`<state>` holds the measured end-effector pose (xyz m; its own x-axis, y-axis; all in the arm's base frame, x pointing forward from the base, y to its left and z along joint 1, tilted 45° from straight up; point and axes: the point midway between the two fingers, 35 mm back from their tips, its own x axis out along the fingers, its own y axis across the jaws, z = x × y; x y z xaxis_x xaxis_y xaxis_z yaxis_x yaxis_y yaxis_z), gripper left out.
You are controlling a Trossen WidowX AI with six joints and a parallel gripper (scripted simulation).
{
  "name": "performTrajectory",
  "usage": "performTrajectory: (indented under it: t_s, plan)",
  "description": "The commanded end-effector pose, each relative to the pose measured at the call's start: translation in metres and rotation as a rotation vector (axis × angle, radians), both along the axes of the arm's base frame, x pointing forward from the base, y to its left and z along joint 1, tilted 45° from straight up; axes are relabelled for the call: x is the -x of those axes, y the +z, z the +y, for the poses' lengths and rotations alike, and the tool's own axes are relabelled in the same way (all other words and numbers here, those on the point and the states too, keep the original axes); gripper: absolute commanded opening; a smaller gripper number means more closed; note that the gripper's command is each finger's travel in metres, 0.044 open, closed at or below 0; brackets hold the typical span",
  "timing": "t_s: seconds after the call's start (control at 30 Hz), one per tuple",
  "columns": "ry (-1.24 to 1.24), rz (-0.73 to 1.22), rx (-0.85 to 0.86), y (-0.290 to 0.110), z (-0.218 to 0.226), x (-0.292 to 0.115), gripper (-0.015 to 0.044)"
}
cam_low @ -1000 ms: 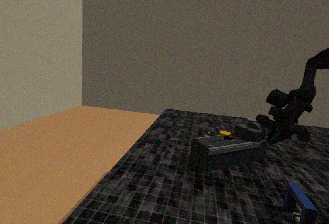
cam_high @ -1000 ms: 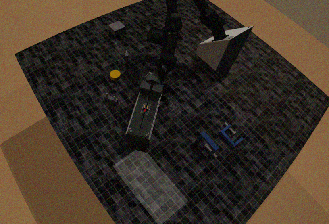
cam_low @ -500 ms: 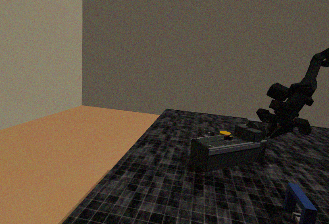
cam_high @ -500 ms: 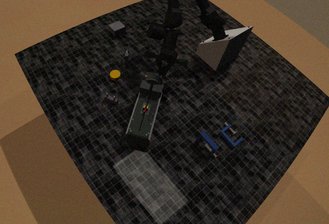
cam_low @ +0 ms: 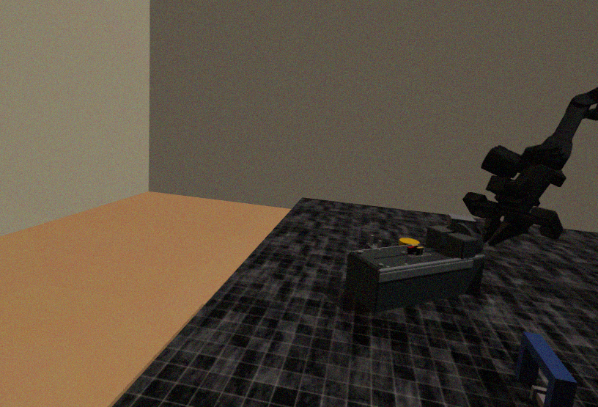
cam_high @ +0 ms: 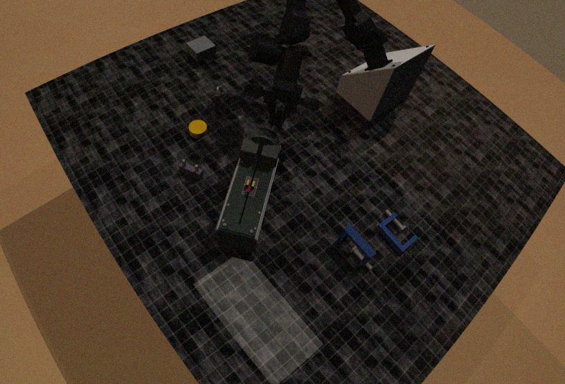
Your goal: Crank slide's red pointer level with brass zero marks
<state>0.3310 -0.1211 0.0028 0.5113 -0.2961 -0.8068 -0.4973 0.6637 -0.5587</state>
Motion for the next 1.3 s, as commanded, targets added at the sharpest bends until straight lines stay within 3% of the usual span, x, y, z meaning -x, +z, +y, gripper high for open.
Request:
performTrajectory:
  t_s: [0.0, 1.27]
  plan:
    - [0.000, -0.019, 0.004, 0.0086, -0.0004, -0.0040, 0.0000]
    - [0.000, -0.019, 0.004, 0.0157, -0.0049, -0.0088, 0.0000]
